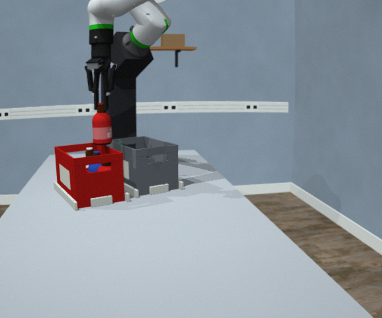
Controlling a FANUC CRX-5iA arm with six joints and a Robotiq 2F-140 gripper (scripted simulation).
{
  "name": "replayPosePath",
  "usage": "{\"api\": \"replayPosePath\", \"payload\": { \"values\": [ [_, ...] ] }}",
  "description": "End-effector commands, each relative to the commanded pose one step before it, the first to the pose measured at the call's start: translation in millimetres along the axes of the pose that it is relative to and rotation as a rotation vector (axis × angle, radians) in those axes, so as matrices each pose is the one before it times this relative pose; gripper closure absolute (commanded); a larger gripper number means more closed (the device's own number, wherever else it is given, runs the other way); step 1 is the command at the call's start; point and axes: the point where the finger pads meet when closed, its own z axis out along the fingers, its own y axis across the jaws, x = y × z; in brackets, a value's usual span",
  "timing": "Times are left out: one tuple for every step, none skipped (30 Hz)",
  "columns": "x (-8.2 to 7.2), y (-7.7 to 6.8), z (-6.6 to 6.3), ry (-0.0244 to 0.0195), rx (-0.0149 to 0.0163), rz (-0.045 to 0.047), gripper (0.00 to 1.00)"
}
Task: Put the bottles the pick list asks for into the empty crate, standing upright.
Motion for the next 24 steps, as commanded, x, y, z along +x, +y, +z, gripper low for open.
{"api": "replayPosePath", "payload": {
  "values": [
    [-6.21,-5.01,-0.71,0.00098,-0.00125,-0.00050,0.90],
    [-1.57,-1.25,0.00,0.00000,0.00000,0.00000,0.90],
    [-1.57,-1.25,0.00,0.00000,0.00000,0.00000,0.90],
    [0.00,0.00,0.00,0.00000,0.00000,0.00000,0.90],
    [0.00,0.00,0.00,0.00000,0.00000,0.00000,0.90],
    [-1.57,-1.25,0.00,0.00000,0.00000,0.00000,0.90],
    [-1.57,-1.25,0.00,0.00000,0.00000,0.00000,0.90],
    [-1.57,-1.25,0.00,0.00000,0.00000,0.00000,0.90],
    [-1.57,-1.25,0.00,0.00000,0.00000,0.00000,0.90],
    [-1.57,-1.25,0.00,0.00000,0.00000,0.00000,0.90],
    [-1.57,-1.25,0.00,0.00000,0.00000,0.00000,0.90],
    [-1.57,-1.25,0.00,0.00000,0.00000,0.00000,0.90],
    [-1.57,-1.25,0.00,0.00000,0.00000,0.00000,0.90],
    [-1.57,-1.25,0.00,0.00000,0.00000,0.00000,0.90],
    [-1.57,-1.25,0.00,0.00000,0.00000,0.00000,0.90],
    [-1.57,-1.25,0.00,0.00000,0.00000,0.00000,0.90],
    [-1.57,-1.25,0.00,0.00000,0.00000,0.00000,0.90],
    [-1.57,-1.25,0.00,0.00000,0.00000,0.00000,0.90],
    [-1.57,-1.25,0.00,0.00000,0.00000,0.00000,0.90],
    [-1.57,-1.25,0.00,0.00000,0.00000,0.00000,0.90],
    [0.00,0.00,0.00,0.00000,0.00000,0.00000,0.90],
    [0.00,0.00,0.00,0.00000,0.00000,0.00000,0.90],
    [-1.57,-1.26,0.00,0.00000,0.00000,0.00000,0.90],
    [-1.57,-1.24,0.00,0.00000,0.00001,0.00000,0.90]
  ]
}}
